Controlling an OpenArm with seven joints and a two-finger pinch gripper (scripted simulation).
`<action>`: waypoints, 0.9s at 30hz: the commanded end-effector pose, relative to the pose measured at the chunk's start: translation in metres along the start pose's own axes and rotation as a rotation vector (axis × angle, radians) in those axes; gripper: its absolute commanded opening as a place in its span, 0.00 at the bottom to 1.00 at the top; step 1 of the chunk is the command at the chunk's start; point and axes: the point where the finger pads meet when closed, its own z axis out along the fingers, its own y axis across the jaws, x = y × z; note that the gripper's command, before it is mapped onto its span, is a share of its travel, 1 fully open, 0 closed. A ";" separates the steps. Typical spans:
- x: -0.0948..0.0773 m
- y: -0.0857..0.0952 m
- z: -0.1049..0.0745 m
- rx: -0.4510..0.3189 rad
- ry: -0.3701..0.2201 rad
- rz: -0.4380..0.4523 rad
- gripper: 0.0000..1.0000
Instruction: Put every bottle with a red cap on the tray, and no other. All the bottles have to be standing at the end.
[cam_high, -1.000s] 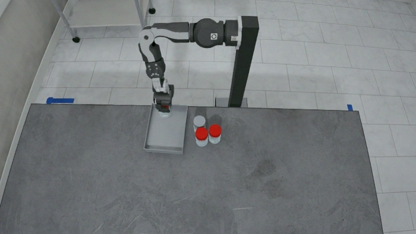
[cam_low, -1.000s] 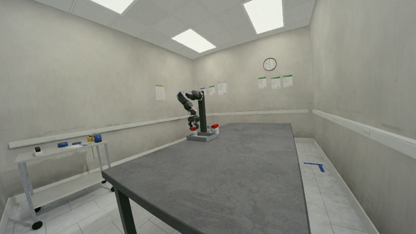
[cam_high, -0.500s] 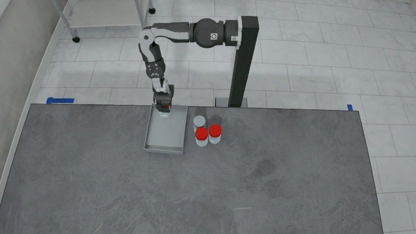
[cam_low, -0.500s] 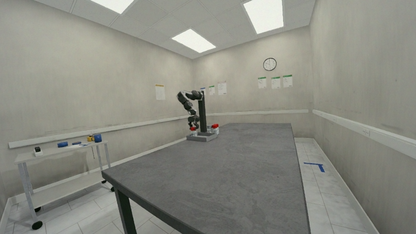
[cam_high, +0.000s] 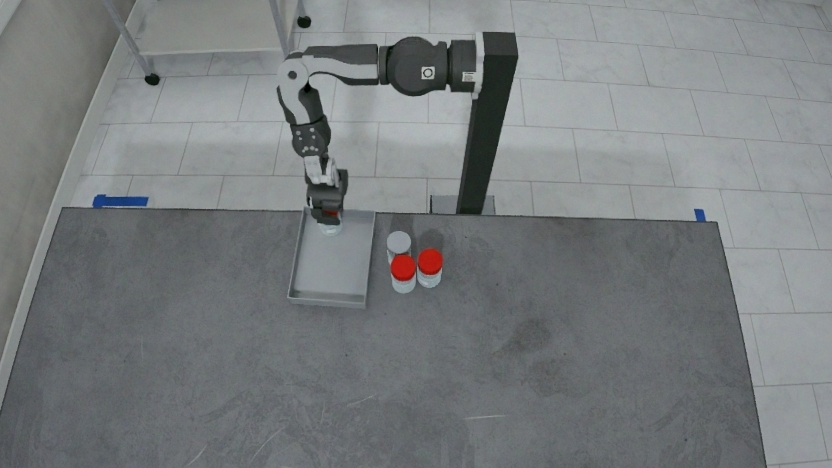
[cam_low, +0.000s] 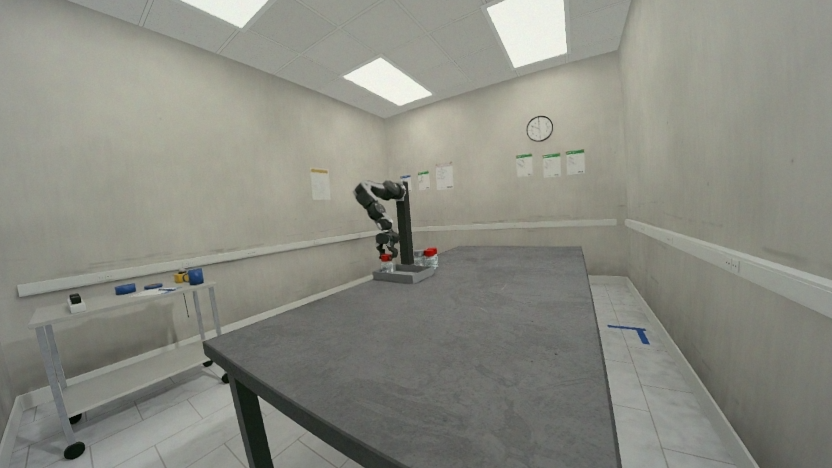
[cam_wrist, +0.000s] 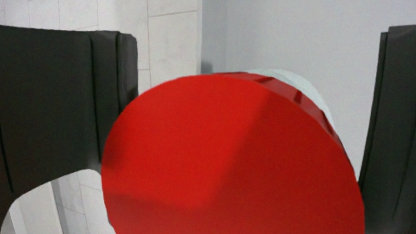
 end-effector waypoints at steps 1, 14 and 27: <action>0.000 0.001 -0.001 -0.002 -0.001 0.000 0.00; 0.000 0.001 -0.001 -0.003 0.012 0.000 0.00; 0.000 0.001 0.000 -0.001 0.011 -0.001 0.00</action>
